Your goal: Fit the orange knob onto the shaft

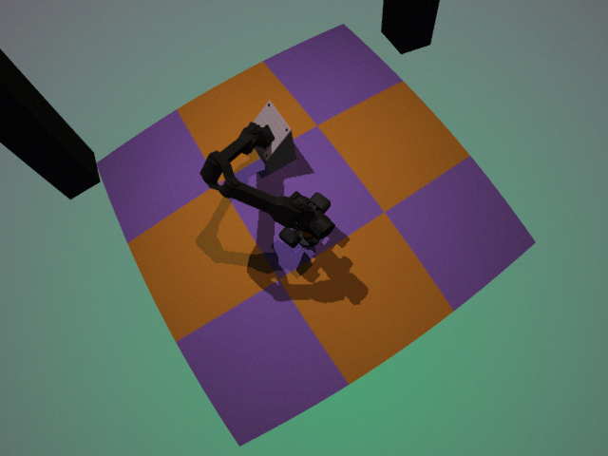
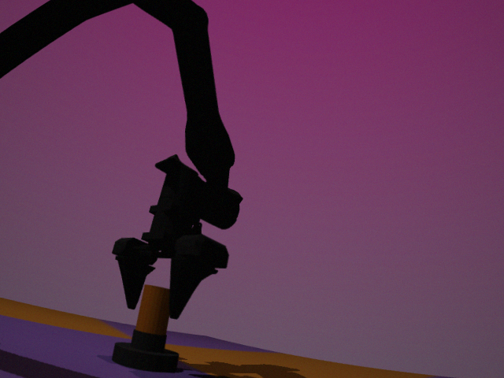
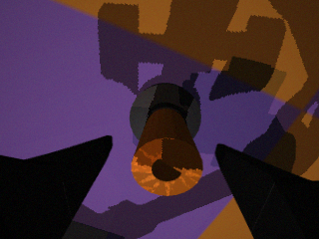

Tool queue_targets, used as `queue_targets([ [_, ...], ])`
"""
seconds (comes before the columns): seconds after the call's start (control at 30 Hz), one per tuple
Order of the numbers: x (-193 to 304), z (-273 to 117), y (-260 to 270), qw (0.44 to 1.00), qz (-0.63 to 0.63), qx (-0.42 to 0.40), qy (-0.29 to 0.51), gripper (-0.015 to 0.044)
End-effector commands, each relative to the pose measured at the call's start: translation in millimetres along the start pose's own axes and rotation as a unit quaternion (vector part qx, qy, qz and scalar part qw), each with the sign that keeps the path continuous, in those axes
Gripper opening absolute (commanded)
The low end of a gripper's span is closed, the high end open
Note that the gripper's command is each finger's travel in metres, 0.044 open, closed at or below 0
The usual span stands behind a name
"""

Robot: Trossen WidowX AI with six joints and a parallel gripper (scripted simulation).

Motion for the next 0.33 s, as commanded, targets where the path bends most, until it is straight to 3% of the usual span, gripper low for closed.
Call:
queue_targets([
  [0.0,-1.5,-69.0,1.2,1.000,0.003,-0.001,-0.014,0.0440],
  [0.3,-1.5,-82.0,2.0,1.000,0.003,-0.001,-0.014,0.0440],
])
Point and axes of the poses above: the point midway between the two fingers, 35 mm back from their tips, its own z axis out along the fingers, its own y axis across the jaws, x = y × z, the point moved 5 cm from there along -z, back along the fingers
